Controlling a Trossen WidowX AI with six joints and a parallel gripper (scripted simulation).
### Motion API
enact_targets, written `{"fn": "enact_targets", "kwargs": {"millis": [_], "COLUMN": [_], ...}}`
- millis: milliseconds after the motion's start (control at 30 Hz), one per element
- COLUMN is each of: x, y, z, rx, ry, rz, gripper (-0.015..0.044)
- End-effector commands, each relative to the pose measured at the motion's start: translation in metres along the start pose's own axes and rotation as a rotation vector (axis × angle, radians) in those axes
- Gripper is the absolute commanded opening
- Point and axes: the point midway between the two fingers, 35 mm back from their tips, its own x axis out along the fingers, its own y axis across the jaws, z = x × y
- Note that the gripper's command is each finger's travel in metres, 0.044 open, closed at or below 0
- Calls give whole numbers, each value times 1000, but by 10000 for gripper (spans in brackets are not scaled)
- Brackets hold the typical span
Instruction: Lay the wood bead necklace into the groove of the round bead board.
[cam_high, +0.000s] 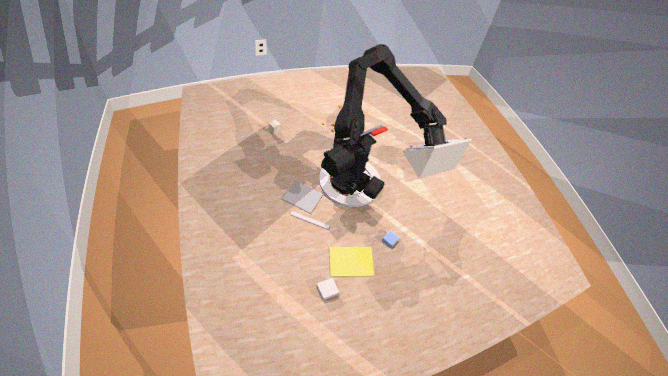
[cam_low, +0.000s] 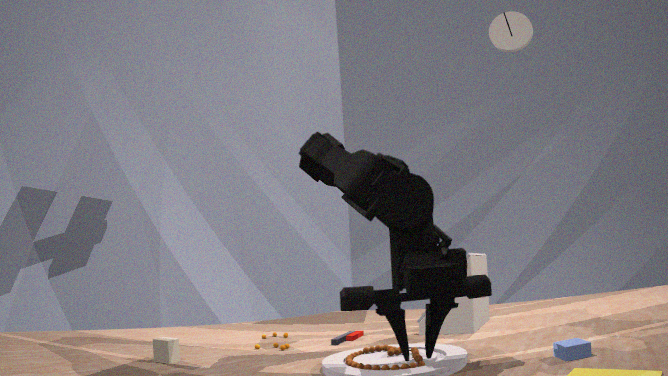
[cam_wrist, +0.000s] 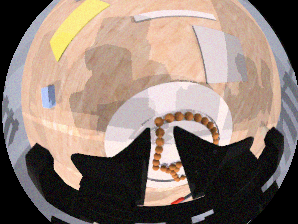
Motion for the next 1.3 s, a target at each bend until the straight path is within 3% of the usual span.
{"fn": "enact_targets", "kwargs": {"millis": [0,100,267,1267], "x": [4,4,2,2], "y": [2,2,1,1], "z": [-3,-3,-1,-1], "rx": [-12,-12,-3,-3], "ry": [10,10,4,4], "rz": [-1,-1,1,1], "gripper": [120,120,0,0]}}
